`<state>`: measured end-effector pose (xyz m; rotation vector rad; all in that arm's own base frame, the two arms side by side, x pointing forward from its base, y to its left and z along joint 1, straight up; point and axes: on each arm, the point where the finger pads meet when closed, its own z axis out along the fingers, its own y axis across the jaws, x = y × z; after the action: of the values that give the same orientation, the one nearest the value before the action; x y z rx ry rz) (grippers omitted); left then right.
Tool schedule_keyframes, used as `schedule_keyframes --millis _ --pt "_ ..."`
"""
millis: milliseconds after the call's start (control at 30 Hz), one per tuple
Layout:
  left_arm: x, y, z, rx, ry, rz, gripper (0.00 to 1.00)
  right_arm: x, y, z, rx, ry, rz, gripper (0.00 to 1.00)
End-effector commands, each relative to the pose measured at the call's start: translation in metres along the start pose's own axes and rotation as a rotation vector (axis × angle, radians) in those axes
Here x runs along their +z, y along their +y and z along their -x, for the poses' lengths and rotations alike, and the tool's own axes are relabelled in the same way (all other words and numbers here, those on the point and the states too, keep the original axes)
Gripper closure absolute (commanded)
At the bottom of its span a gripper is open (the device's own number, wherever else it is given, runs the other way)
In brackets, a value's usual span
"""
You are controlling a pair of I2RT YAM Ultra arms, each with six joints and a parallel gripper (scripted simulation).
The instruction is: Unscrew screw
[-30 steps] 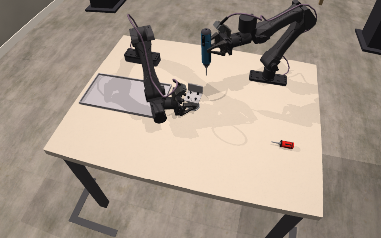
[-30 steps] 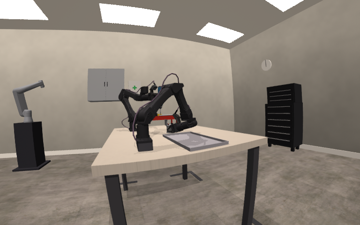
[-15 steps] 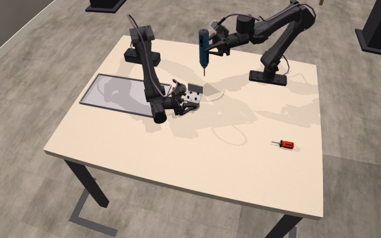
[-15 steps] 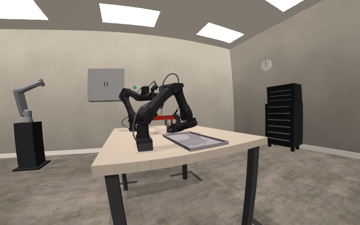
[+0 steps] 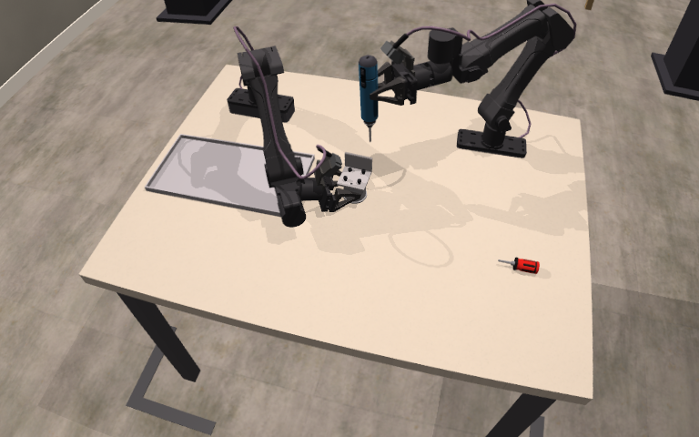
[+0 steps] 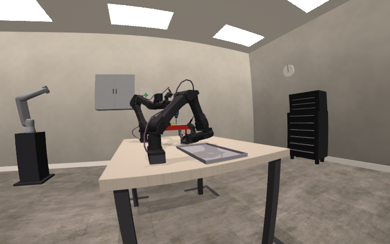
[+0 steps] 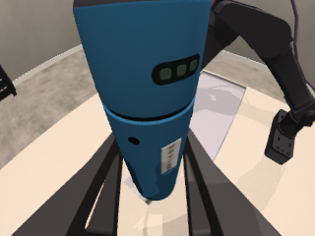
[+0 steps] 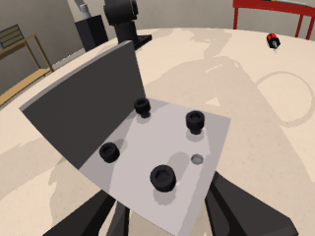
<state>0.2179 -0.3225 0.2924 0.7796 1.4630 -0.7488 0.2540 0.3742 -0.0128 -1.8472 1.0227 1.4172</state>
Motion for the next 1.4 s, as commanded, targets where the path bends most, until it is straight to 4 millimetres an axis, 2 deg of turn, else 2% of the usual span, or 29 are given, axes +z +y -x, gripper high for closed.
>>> schedule_keyframes --millis 0,800,967,1367 --pt "0.006 0.001 0.057 -0.011 -0.165 0.000 0.58 0.002 -0.005 0.012 -0.026 -0.031 0.008 0.41" --pt "0.030 0.002 0.057 -0.011 -0.166 0.001 0.58 0.002 -0.005 0.012 -0.026 -0.031 0.008 0.41" --pt "0.030 0.002 0.058 -0.011 -0.169 0.001 0.58 0.002 -0.005 0.012 -0.026 -0.031 0.008 0.41" --pt "0.045 0.002 0.058 -0.010 -0.166 0.002 0.58 0.002 -0.005 0.012 -0.026 -0.031 0.008 0.41"
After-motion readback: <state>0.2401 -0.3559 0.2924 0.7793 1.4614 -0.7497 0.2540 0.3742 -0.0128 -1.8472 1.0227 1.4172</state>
